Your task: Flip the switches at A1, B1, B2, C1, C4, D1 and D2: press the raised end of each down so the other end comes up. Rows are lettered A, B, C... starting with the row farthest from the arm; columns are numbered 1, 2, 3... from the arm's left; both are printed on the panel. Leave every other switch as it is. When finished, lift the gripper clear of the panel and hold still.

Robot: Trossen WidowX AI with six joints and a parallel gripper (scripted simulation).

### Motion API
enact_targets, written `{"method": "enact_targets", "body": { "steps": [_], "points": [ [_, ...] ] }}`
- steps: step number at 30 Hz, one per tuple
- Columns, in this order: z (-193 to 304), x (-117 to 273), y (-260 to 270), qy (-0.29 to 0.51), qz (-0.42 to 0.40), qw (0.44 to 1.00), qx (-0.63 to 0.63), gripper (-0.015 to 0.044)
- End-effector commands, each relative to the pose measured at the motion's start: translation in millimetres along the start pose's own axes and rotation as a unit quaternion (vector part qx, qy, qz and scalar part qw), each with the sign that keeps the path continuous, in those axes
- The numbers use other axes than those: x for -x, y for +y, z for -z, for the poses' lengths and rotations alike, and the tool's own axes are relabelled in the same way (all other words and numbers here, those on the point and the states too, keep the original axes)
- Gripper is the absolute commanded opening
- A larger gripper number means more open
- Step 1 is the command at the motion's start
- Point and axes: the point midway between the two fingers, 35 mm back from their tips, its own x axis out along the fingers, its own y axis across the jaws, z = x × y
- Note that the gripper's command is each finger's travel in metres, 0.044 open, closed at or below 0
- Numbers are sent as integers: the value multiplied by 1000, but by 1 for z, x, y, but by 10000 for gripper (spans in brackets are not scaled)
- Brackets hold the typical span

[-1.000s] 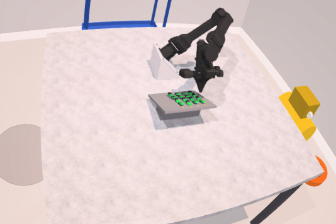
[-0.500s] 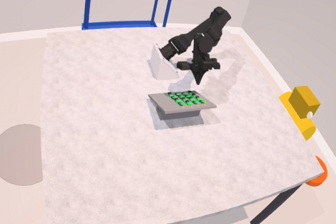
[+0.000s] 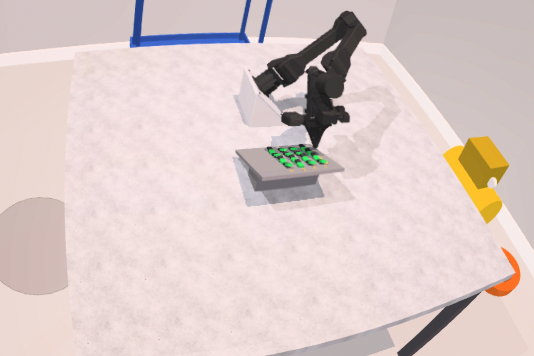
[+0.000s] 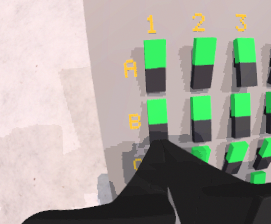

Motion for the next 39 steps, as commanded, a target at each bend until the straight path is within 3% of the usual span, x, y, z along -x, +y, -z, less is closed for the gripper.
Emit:
{"method": "enact_targets", "body": {
  "steps": [1,39],
  "points": [
    [2,-5,-2,3,2,1000,-4,0],
    [2,-15,-2,3,2,1000,-4,0]
  ]
}}
